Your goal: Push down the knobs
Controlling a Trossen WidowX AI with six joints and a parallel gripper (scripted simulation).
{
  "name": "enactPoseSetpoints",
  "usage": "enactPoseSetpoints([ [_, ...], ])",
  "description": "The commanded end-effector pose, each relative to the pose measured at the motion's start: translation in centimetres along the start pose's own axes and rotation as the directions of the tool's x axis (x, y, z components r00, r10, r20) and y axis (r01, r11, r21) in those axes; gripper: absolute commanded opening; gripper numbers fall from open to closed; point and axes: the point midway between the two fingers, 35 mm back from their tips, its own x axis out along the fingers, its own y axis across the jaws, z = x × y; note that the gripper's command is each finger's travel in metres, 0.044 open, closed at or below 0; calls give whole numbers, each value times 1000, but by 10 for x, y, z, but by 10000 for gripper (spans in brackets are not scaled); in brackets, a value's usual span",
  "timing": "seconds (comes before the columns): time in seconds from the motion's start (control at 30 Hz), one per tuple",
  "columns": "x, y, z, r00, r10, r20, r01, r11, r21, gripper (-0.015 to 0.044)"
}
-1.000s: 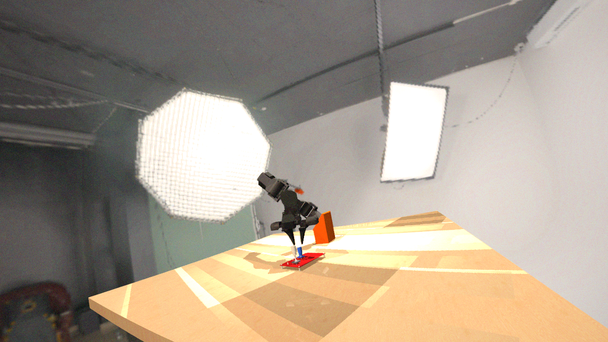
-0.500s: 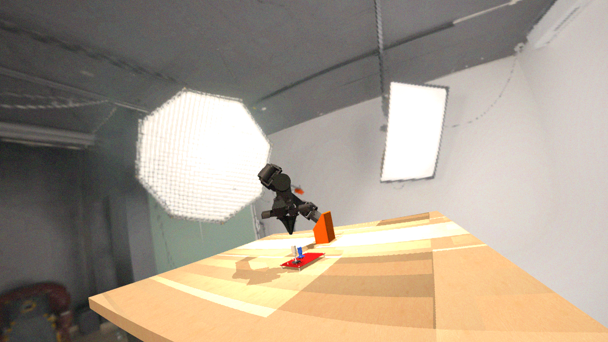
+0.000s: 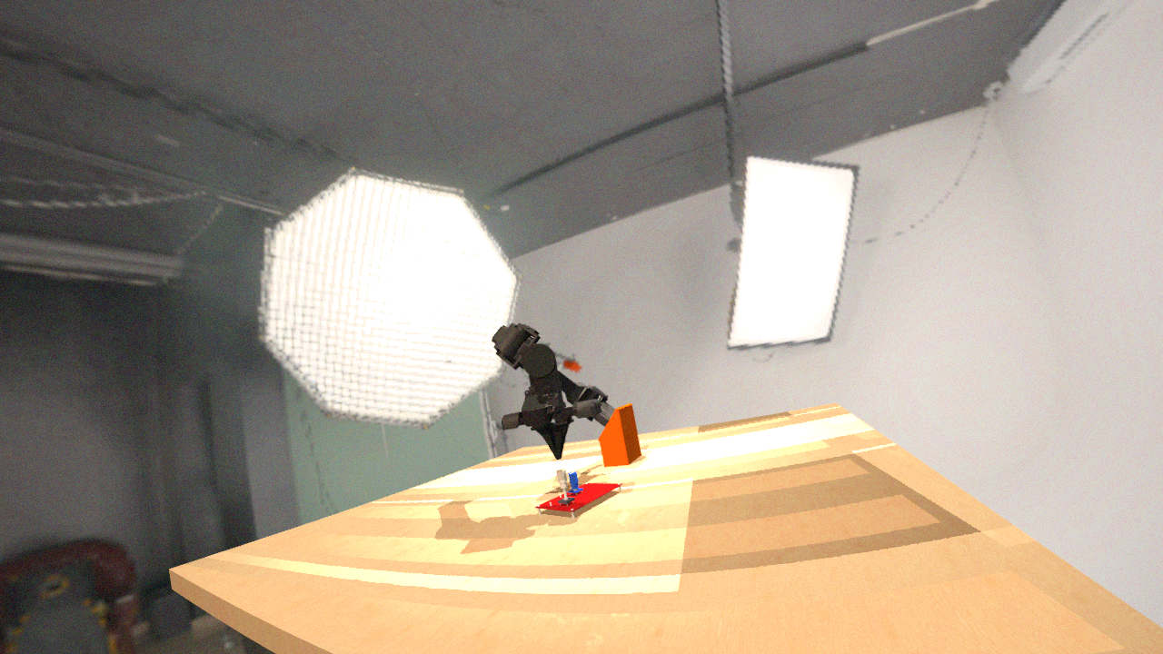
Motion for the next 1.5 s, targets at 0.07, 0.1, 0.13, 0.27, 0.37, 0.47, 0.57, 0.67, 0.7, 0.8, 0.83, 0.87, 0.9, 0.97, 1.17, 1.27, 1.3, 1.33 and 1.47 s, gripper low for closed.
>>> enactPoseSetpoints([
  [0.07, 11, -1, -1, 1000, -4, -2, 4, 1000, -4, 0],
  [0.1, 12, -1, -1, 1000, -4, -2, 4, 1000, -4, 0],
  [0.13, 14, -1, -1, 1000, -4, -2, 4, 1000, -4, 0],
  [0.27, 18, -1, -1, 1000, -5, -2, 5, 1000, -4, 0],
  [0.37, 18, -1, -1, 1000, -5, -2, 5, 1000, -4, 0],
  [0.47, 17, -1, -1, 1000, -5, -2, 5, 1000, -4, 0],
  [0.57, 17, -1, -1, 1000, -5, -2, 5, 1000, -4, 0],
  [0.67, 18, -1, -1, 1000, -5, -2, 5, 1000, -4, 0],
  [0.7, 19, -1, -1, 1000, -5, -2, 5, 1000, -4, 0],
  [0.8, 19, -1, -1, 1000, -5, -2, 5, 1000, -4, 0],
  [0.83, 20, -1, -1, 1000, -5, -2, 5, 1000, -4, 0],
  [0.87, 20, -1, -1, 1000, -5, -2, 5, 1000, -4, 0],
  [0.9, 20, -1, -1, 1000, -5, -2, 5, 1000, -4, 0],
  [0.97, 21, -1, -1, 1000, -5, -2, 5, 1000, -4, 0],
  [1.17, 22, -1, -1, 1000, -5, -2, 5, 1000, -4, 0],
  [1.27, 23, -1, -1, 1000, -5, -2, 5, 1000, -4, 0],
  [1.3, 23, -1, -1, 1000, -5, -2, 5, 1000, -4, 0],
  [1.33, 23, -1, -1, 1000, -5, -2, 5, 1000, -4, 0],
  [1.47, 22, -1, -1, 1000, -5, -2, 5, 1000, -4, 0],
])
